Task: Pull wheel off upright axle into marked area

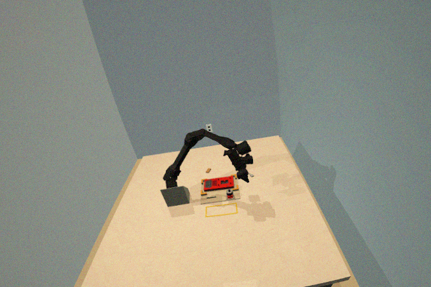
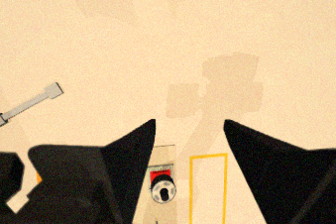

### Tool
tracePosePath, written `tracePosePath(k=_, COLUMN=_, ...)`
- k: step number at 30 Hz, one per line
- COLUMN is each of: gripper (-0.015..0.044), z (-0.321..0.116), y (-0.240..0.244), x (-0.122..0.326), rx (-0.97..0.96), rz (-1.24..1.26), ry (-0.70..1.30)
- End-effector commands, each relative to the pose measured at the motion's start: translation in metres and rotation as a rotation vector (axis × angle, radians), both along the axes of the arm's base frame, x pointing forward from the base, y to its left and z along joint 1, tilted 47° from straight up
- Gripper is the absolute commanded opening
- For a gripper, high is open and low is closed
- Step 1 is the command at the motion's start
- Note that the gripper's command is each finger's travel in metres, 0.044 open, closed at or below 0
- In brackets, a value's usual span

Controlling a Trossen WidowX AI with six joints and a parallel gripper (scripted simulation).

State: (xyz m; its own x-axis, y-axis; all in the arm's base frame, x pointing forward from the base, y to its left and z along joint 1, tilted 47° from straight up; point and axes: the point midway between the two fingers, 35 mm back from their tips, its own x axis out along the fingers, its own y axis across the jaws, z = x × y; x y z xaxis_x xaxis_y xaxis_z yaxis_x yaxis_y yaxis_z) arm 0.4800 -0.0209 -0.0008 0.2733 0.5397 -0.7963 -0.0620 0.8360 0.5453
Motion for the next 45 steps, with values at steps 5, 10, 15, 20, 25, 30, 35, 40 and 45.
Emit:
tracePosePath(k=5, gripper=0.03, z=0.003, y=0.01, x=-0.107, rx=0.202, rz=0.228, ry=0.302)
tracePosePath(k=10, gripper=0.03, z=0.003, y=0.01, x=-0.108, rx=0.204, rz=0.229, ry=0.304)
tracePosePath(k=15, gripper=0.03, z=0.003, y=0.01, x=-0.108, rx=0.204, rz=0.229, ry=0.304)
tracePosePath(k=20, gripper=0.03, z=-0.005, y=0.002, x=-0.109, rx=0.203, rz=0.229, ry=0.303)
tracePosePath(k=25, gripper=0.03, z=-0.01, y=0.007, x=-0.109, rx=0.203, rz=0.229, ry=0.303)
tracePosePath(k=30, gripper=0.03, z=-0.028, y=0.027, x=-0.111, rx=0.203, rz=0.229, ry=0.303)
tracePosePath(k=35, gripper=0.03, z=-0.049, y=0.051, x=-0.116, rx=0.205, rz=0.229, ry=0.303)
tracePosePath(k=40, gripper=0.03, z=-0.056, y=0.057, x=-0.118, rx=0.207, rz=0.23, ry=0.303)
tracePosePath(k=45, gripper=0.0247, z=-0.053, y=0.055, x=-0.117, rx=0.201, rz=0.238, ry=0.301)
